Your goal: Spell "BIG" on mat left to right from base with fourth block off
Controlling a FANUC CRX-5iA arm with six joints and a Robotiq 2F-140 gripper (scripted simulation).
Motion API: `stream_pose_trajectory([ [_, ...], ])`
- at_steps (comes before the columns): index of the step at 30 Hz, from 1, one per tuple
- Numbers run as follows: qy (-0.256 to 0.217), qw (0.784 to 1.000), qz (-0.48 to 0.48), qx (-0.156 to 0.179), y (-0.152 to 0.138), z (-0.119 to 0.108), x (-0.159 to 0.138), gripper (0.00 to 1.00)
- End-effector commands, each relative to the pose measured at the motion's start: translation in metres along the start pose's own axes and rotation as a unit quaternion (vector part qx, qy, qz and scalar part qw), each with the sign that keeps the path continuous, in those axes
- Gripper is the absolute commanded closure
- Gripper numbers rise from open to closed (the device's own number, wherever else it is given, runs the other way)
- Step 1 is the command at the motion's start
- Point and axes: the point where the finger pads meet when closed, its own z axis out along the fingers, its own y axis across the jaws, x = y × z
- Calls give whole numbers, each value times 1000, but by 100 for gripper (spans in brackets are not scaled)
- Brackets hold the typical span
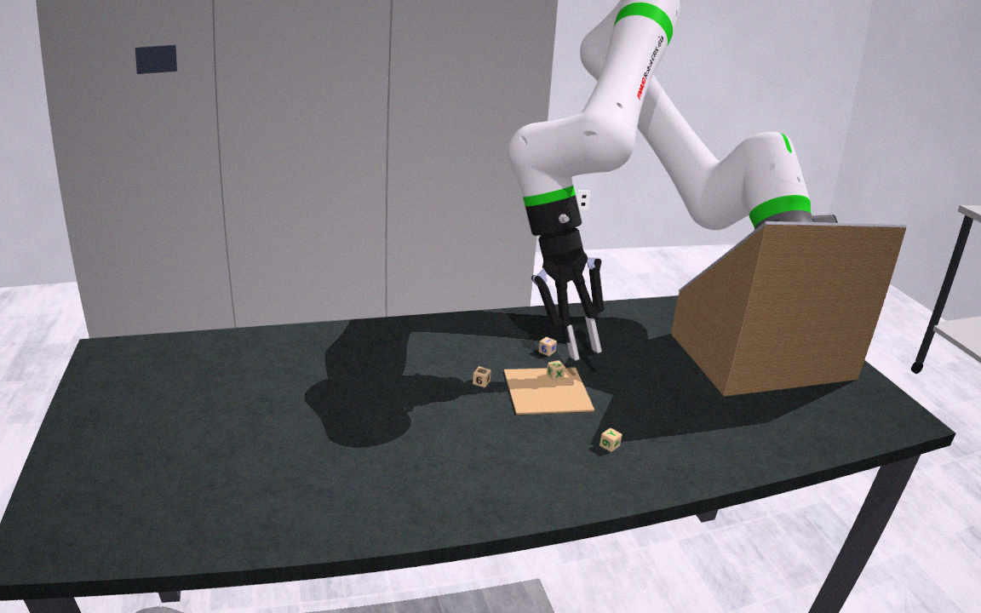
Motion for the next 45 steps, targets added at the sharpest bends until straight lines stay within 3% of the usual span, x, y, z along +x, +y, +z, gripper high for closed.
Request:
stream_pose_trajectory([
  [1,63,998,12,26,-7,-10,-2,75],
  [3,63,998,12,26,-7,-10,-2,75],
  [5,98,994,17,51,-15,-20,-7,75],
  [13,154,981,26,113,-32,-43,-25,75],
  [17,158,980,26,119,-33,-45,-27,75],
  [18,158,980,26,119,-33,-45,-27,0],
  [31,159,980,17,118,-33,-45,-27,0],
  [45,179,964,-176,84,-33,-45,-23,0],
])
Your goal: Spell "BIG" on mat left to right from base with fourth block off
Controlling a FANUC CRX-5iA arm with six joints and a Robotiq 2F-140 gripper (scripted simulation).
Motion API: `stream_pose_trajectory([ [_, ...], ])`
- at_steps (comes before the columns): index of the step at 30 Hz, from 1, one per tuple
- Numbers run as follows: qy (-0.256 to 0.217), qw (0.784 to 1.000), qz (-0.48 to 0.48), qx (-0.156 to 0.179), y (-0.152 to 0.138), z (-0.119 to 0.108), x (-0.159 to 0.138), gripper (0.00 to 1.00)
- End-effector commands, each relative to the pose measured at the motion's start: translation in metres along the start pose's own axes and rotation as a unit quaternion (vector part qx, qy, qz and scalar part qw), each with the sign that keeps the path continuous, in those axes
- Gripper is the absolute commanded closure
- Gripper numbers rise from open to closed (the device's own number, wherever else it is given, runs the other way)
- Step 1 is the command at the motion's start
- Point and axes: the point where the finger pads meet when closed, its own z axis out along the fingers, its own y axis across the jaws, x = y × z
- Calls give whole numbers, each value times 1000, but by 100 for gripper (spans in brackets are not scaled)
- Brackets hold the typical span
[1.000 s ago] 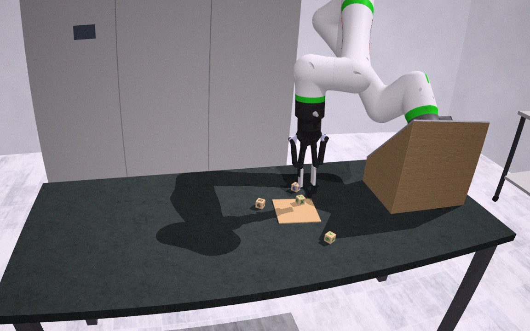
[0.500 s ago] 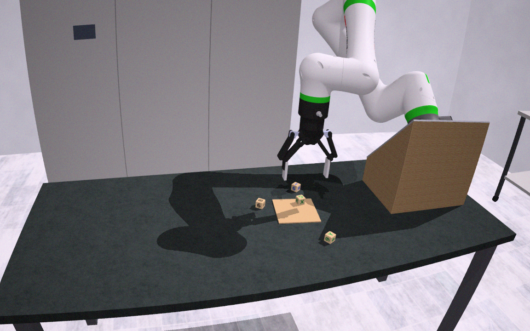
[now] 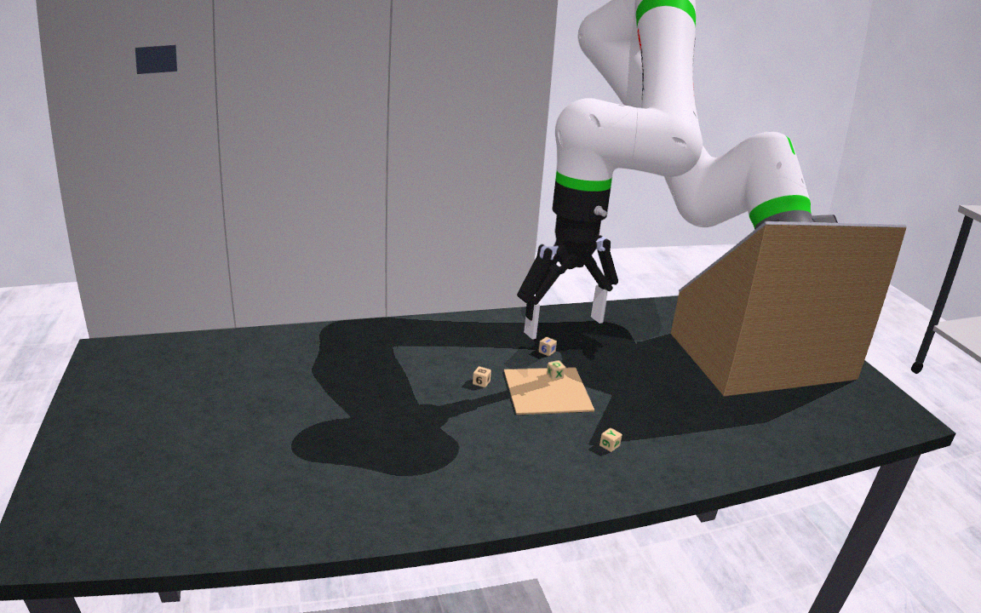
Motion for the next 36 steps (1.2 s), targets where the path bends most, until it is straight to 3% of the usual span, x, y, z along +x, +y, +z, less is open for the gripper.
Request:
stream_pose_trajectory([
  [1,-4,998,-70,-3,0,0,1,0],
  [9,-4,989,-147,-2,0,0,2,0],
  [26,-4,934,-356,-1,1,2,6,0],
  [27,-4,920,-391,-1,1,2,6,0],
  [36,-4,870,-492,-1,2,2,8,0],
])
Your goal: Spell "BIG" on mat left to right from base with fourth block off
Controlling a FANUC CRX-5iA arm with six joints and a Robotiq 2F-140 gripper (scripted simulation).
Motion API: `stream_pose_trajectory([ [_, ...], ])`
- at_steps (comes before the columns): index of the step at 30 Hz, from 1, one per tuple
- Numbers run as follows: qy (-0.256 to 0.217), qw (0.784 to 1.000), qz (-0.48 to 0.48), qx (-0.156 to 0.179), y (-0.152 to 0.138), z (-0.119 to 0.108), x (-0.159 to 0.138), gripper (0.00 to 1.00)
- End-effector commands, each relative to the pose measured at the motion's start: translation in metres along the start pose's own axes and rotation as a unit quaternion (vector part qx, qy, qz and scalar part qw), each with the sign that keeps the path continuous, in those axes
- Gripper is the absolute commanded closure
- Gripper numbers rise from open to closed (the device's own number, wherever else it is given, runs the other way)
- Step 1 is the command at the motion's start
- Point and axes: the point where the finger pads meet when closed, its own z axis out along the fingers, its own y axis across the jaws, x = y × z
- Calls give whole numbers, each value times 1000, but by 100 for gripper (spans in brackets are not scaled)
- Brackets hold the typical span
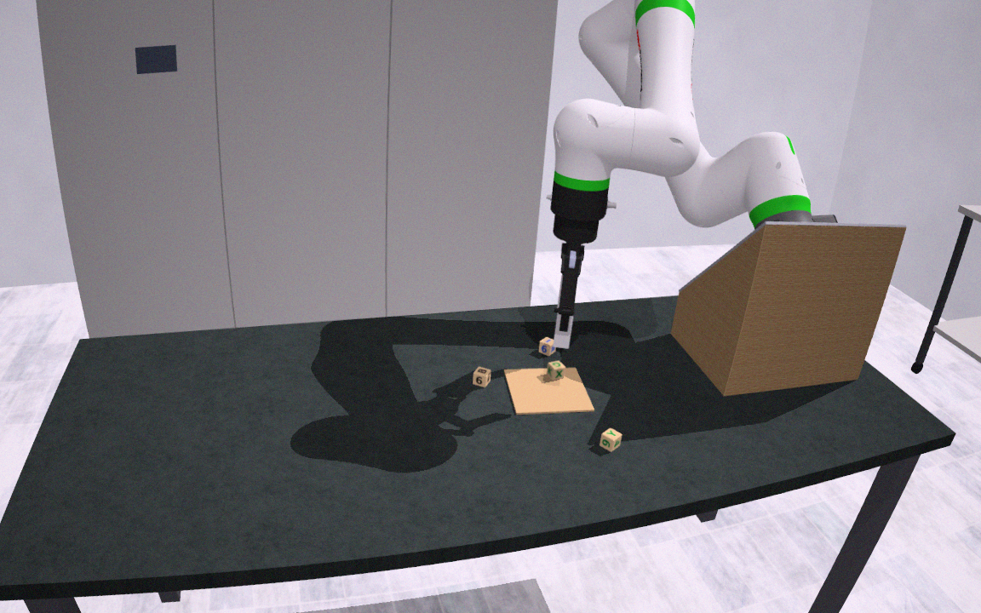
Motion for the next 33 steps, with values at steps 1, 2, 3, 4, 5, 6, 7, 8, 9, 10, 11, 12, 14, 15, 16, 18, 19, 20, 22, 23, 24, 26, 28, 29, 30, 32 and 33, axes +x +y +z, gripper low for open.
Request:
stream_pose_trajectory([
  [1,-5,998,-68,1,1,0,1,0],
  [2,-5,997,-75,1,1,0,1,0],
  [3,-5,997,-81,1,1,0,1,0],
  [4,-5,996,-84,1,1,0,1,0],
  [5,-5,996,-85,1,1,0,1,0],
  [6,-5,996,-85,1,1,0,1,0],
  [7,-5,996,-85,1,1,0,1,0],
  [8,-5,996,-85,1,1,0,1,63],
  [9,-5,996,-85,1,1,0,1,63],
  [10,-5,996,-85,1,1,0,1,63],
  [11,-5,996,-85,1,1,0,1,63],
  [12,-5,996,-85,1,1,0,1,63],
  [14,-5,996,-85,1,1,0,1,63],
  [15,-5,996,-85,1,1,0,1,63],
  [16,-5,996,-85,1,1,0,1,63],
  [18,-5,996,-85,1,1,0,1,63],
  [19,-5,996,-85,1,1,0,1,63],
  [20,-5,996,-85,1,1,0,1,63],
  [22,-5,996,-85,1,1,0,1,63],
  [23,-5,996,-85,1,1,0,1,63],
  [24,-5,996,-85,1,1,0,1,63],
  [26,-5,996,-85,1,1,0,1,63],
  [28,-5,996,-85,1,1,0,1,63],
  [29,-5,996,-85,1,1,0,1,63],
  [30,-5,996,-85,1,1,0,1,63],
  [32,-5,996,-85,1,1,0,1,63],
  [33,-5,996,-85,1,1,0,1,63],
])
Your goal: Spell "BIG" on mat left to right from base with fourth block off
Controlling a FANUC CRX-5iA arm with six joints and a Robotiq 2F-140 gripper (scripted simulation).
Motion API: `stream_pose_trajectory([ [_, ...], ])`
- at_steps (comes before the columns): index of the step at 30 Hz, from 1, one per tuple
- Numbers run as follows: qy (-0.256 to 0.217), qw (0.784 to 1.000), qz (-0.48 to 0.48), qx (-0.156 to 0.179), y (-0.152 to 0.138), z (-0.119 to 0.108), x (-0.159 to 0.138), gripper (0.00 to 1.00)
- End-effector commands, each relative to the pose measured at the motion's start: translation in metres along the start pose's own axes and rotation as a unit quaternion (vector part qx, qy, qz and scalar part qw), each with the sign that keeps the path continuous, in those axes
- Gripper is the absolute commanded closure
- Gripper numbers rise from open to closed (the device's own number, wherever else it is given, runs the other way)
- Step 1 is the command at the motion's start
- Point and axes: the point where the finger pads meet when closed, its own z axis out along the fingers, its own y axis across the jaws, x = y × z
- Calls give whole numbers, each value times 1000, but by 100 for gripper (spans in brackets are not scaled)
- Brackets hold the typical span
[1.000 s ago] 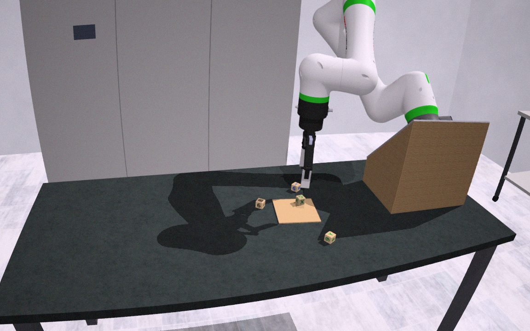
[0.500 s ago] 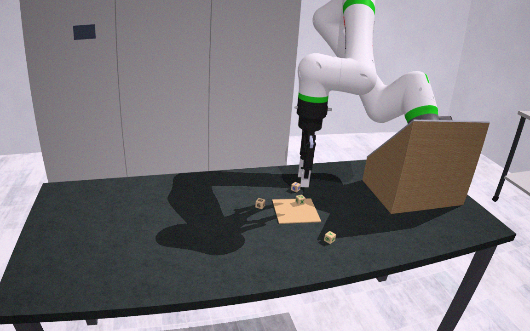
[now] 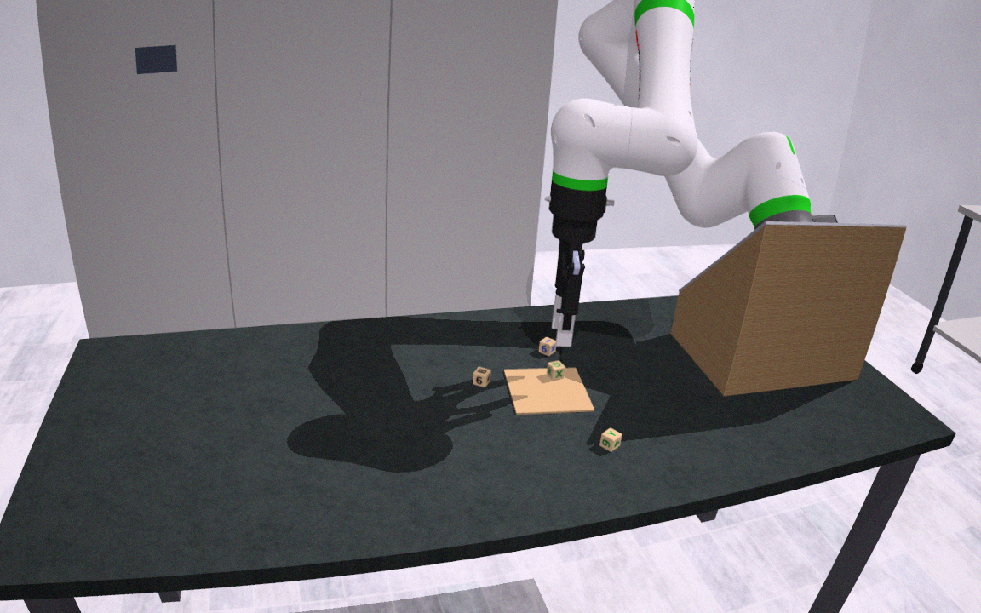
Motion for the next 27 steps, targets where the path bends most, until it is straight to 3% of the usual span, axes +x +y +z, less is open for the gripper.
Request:
stream_pose_trajectory([
  [1,0,1000,0,0,0,0,0,63],
  [27,0,1000,-2,0,0,8,0,63],
])
